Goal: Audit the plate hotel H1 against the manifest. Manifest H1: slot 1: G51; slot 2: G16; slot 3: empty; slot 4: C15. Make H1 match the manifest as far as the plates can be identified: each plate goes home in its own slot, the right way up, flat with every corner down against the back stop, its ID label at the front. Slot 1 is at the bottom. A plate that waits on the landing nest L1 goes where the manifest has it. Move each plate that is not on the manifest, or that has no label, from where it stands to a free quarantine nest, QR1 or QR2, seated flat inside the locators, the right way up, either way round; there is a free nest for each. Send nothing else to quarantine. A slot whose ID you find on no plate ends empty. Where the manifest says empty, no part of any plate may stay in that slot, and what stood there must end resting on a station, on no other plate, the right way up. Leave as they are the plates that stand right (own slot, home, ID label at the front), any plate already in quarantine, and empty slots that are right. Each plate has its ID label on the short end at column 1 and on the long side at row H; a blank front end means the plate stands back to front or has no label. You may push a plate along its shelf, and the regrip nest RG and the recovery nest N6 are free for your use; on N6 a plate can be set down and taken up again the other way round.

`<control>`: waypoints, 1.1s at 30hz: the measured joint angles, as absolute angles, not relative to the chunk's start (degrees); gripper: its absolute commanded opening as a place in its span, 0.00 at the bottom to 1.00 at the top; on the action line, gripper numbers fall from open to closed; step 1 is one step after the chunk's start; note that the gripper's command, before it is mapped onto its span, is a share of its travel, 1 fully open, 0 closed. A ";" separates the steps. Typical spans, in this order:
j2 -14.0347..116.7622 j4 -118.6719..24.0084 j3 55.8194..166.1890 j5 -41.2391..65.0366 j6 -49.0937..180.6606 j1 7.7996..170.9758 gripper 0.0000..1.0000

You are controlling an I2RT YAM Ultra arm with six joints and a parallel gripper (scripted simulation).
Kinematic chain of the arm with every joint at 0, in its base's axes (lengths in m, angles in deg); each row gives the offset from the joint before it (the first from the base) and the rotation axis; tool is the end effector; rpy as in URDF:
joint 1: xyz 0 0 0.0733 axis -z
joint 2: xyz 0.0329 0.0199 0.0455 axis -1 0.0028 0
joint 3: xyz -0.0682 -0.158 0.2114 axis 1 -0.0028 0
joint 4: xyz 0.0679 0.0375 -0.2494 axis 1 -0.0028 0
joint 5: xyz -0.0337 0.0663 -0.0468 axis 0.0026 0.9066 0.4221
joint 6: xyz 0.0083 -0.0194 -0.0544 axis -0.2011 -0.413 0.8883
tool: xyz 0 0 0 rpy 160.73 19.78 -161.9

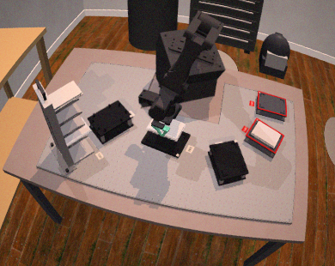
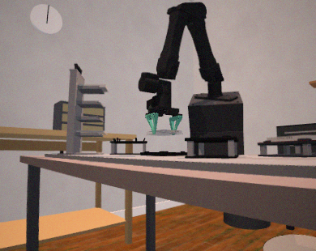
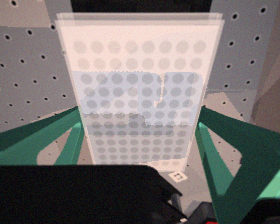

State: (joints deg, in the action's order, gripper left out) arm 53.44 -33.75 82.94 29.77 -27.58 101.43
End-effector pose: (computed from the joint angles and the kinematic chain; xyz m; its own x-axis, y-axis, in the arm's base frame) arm 0.2869 -0.0444 0.0701 0.1360 0.9400 0.3130 0.9099 -0.2435 0.3359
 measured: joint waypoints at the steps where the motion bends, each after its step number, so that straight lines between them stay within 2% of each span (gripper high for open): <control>1: 53.04 -34.12 82.88 29.84 -27.47 101.52 0.86; 33: 36.94 -52.41 84.04 31.61 -22.51 106.81 0.86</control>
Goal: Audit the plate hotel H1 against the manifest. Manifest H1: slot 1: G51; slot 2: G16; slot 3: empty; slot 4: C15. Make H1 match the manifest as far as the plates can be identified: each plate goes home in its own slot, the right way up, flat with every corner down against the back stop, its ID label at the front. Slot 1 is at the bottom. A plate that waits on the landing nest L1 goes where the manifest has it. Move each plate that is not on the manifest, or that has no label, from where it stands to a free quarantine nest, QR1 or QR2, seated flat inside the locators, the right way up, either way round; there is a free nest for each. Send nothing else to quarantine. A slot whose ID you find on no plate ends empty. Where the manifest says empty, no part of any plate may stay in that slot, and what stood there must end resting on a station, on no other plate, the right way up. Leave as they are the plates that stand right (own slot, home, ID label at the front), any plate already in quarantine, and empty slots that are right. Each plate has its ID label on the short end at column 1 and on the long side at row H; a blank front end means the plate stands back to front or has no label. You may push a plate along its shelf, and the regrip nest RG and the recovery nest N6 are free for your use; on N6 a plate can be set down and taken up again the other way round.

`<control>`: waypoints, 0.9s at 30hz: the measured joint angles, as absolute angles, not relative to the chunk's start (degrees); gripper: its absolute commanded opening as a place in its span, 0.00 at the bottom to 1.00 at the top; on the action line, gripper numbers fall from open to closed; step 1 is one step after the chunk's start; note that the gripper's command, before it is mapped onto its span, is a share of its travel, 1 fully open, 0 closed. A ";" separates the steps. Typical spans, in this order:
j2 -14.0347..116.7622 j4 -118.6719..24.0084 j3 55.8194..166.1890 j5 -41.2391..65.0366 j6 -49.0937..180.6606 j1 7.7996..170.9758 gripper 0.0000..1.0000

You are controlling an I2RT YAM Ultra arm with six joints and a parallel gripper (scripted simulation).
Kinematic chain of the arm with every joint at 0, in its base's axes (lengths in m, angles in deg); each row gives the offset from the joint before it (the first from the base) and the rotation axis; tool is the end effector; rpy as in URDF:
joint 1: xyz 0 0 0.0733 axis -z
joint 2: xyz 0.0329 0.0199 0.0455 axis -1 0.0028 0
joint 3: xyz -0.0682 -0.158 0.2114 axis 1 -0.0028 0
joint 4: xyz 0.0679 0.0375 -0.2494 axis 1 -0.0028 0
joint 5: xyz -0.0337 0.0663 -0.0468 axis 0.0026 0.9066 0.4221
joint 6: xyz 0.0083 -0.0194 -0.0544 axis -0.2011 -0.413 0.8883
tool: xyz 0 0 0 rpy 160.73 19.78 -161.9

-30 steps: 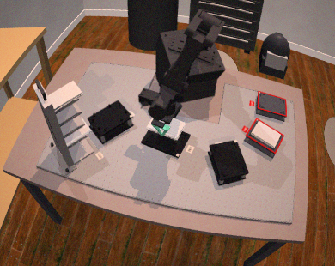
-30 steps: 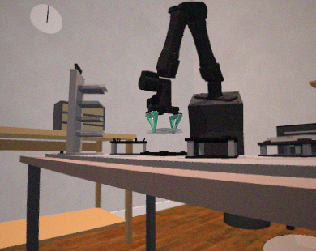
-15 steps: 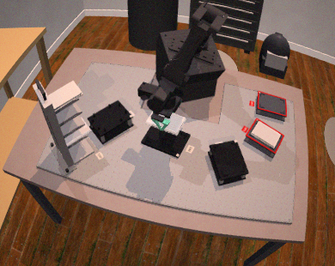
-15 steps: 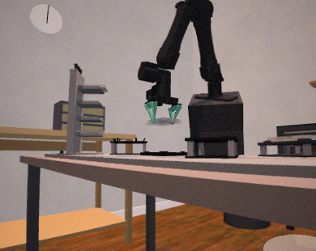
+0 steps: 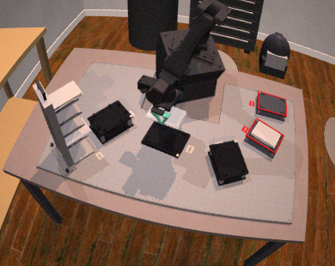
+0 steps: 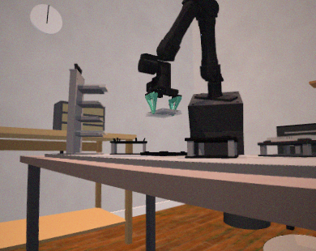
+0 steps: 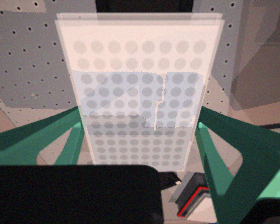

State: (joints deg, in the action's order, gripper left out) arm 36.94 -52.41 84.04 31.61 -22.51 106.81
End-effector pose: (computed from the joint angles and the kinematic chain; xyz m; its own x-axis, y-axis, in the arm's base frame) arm 0.2586 -0.0628 0.1372 0.1369 0.9398 0.3131 0.9052 -0.2470 0.3458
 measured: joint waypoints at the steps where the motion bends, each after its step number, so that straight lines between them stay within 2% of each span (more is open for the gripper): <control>1: 36.43 -53.11 84.17 31.70 -22.31 107.03 0.86; 27: 27.41 -69.61 89.24 33.21 -17.24 111.92 0.86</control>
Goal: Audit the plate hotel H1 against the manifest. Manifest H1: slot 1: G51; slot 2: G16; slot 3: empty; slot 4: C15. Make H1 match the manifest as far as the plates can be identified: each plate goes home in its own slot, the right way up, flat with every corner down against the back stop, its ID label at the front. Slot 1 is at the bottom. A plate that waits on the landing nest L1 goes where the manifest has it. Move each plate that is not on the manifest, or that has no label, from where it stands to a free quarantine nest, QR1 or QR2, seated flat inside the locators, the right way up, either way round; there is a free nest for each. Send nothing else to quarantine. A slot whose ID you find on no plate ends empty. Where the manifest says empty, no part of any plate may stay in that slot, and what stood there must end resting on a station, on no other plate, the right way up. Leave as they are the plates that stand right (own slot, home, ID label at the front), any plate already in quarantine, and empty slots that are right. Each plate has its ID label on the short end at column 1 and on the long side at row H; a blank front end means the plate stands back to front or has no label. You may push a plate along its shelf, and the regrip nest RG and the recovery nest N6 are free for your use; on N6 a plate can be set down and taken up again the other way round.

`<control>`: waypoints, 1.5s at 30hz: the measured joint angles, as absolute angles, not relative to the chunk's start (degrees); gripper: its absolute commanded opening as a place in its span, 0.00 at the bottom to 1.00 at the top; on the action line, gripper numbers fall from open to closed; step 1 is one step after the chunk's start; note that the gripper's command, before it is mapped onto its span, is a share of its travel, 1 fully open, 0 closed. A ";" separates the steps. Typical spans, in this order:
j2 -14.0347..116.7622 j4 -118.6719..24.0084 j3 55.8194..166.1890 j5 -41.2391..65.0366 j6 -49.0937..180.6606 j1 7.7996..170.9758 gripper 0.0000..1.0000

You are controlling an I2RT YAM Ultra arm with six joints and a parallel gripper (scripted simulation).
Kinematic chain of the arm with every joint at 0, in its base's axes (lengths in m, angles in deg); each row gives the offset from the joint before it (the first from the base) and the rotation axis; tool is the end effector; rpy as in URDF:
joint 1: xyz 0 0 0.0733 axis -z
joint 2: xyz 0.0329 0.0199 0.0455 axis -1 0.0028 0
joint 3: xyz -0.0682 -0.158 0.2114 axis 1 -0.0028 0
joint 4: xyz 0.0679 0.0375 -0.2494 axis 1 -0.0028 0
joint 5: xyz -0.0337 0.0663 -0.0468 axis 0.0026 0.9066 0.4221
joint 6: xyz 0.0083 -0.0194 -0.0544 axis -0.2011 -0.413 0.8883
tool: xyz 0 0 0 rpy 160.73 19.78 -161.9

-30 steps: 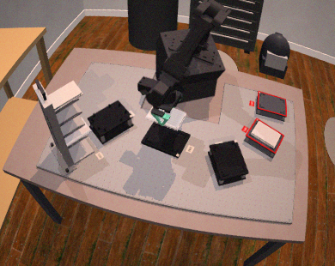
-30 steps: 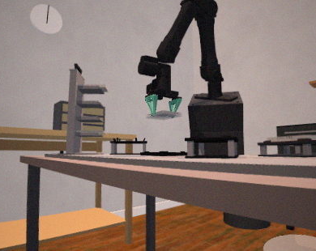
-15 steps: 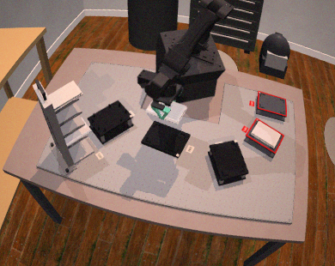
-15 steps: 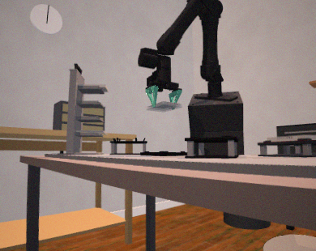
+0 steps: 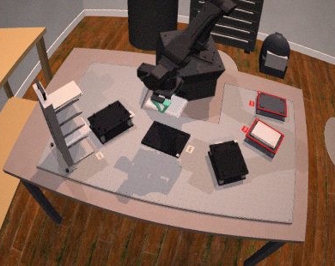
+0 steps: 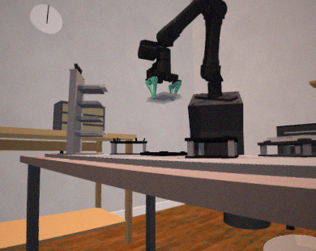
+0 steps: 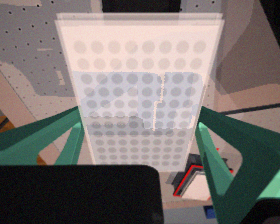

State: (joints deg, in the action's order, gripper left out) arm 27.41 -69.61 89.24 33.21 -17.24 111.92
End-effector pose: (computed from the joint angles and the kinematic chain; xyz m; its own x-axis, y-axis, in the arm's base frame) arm 0.2347 -0.0774 0.1902 0.1389 0.9391 0.3144 0.9089 -0.2469 0.3361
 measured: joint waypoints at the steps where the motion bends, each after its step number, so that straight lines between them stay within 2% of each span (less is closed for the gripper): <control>1: 27.14 -70.31 89.48 33.27 -17.02 112.16 0.86; 14: 25.88 -76.15 92.52 34.04 -12.87 115.07 0.86; 45: 43.14 -78.68 105.24 37.10 26.71 129.15 0.86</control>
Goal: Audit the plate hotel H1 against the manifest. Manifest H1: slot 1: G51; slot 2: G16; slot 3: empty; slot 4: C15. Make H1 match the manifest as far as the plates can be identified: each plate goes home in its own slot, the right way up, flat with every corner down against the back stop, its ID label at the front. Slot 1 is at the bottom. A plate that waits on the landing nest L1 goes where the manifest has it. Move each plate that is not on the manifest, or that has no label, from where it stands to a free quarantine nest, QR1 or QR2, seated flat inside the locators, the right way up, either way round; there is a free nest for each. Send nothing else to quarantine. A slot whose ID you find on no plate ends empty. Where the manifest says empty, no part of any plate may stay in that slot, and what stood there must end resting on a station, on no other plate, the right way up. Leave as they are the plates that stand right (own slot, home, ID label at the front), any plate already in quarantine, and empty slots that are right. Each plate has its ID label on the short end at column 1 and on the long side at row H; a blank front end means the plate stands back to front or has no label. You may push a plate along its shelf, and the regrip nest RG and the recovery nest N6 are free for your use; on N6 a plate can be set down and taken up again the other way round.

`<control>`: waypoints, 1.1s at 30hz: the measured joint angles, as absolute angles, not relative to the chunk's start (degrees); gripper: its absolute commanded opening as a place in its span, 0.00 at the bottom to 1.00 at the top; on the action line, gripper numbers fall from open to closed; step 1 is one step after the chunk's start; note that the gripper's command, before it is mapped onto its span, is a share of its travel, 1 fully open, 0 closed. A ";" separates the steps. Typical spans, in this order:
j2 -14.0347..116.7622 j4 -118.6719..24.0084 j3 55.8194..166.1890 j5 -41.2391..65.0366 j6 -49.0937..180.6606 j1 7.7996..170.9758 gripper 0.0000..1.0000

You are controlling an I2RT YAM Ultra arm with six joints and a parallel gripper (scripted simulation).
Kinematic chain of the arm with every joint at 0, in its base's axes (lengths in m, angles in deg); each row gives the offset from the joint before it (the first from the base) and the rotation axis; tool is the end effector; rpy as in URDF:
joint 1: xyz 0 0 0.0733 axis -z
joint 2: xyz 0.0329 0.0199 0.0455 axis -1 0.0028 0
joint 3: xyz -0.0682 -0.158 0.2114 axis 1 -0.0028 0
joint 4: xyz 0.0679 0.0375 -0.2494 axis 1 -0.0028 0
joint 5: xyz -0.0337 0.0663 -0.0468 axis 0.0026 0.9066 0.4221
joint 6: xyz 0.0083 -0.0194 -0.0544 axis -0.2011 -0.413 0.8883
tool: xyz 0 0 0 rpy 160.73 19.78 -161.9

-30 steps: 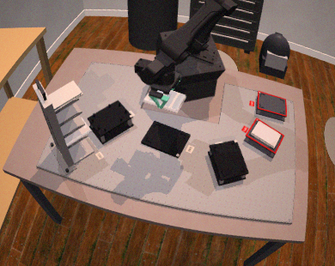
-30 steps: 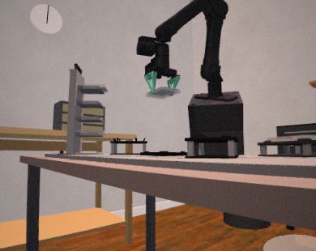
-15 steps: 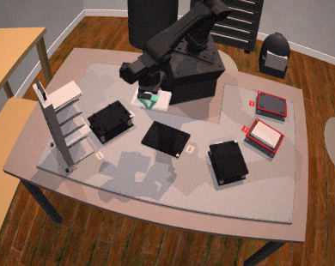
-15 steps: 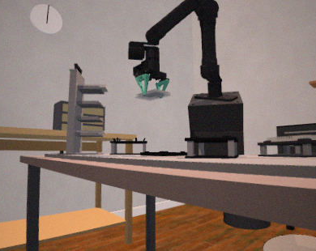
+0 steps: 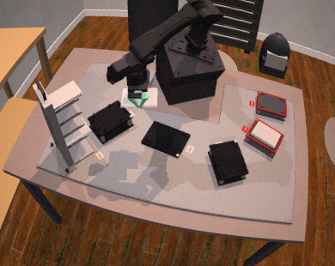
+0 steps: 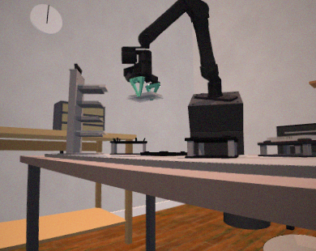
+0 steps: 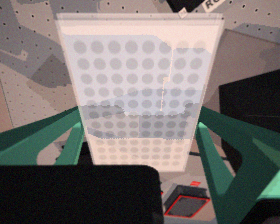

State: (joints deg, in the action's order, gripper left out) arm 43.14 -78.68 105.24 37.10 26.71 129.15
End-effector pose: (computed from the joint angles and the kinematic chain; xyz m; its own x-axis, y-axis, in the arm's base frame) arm 0.2463 -0.1769 0.1907 -0.2647 0.9517 0.1559 0.8884 0.1777 0.4233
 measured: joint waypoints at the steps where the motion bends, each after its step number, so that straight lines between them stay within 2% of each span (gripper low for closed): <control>1: 43.65 -78.68 105.65 37.10 27.94 129.54 0.86; 33: 59.21 -82.42 119.05 38.28 67.43 141.08 0.86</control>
